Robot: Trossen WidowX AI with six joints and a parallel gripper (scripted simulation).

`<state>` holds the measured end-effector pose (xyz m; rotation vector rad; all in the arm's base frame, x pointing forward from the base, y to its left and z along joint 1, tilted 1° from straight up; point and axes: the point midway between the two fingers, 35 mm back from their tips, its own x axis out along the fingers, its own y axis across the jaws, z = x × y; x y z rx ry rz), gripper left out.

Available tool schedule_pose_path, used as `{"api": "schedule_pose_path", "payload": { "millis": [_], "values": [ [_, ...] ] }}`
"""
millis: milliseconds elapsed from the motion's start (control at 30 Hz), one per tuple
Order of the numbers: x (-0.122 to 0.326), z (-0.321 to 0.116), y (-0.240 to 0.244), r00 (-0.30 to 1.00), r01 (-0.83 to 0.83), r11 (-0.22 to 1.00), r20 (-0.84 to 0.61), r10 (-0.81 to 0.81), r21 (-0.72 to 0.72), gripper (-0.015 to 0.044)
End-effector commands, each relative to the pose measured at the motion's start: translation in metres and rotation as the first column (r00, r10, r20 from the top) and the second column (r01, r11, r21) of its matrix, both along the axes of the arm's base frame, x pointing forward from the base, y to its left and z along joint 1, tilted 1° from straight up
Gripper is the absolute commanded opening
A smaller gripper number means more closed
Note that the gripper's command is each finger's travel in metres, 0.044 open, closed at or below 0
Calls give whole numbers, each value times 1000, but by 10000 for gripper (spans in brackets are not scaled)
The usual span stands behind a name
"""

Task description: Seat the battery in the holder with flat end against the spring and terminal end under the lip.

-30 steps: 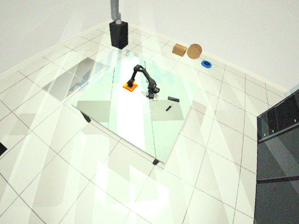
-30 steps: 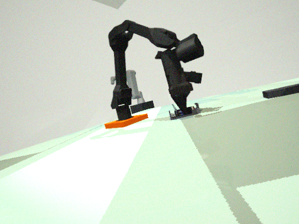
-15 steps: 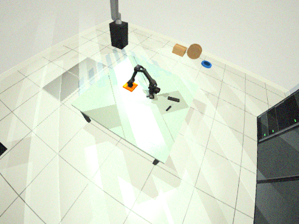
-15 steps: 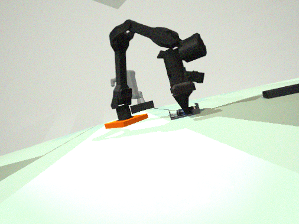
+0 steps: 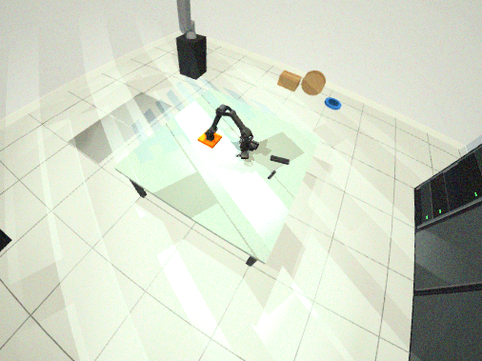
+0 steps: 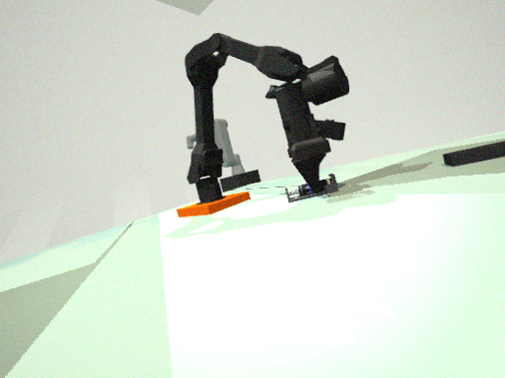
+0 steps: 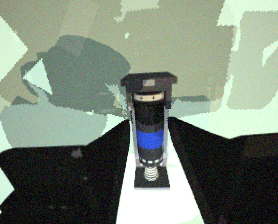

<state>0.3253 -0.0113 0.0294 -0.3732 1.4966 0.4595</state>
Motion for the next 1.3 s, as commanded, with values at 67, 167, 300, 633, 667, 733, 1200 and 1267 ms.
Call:
{"api": "schedule_pose_path", "payload": {
  "millis": [67,167,300,633,667,733,1200,1267],
  "values": [
    [0,10,0,1000,1,1000,0,-1,1,173],
    [-1,15,0,1000,0,1000,-1,0,0,173],
    [-2,13,0,1000,0,1000,-5,0,0,199],
    [-5,87,0,1000,0,1000,-1,0,0,440],
    [-5,88,0,1000,0,1000,-1,0,0,440],
    [-5,88,0,1000,0,1000,-1,0,0,440],
    [-5,88,0,1000,0,1000,-1,0,0,440],
    [-5,88,0,1000,0,1000,-1,0,0,440]
  ]
}}
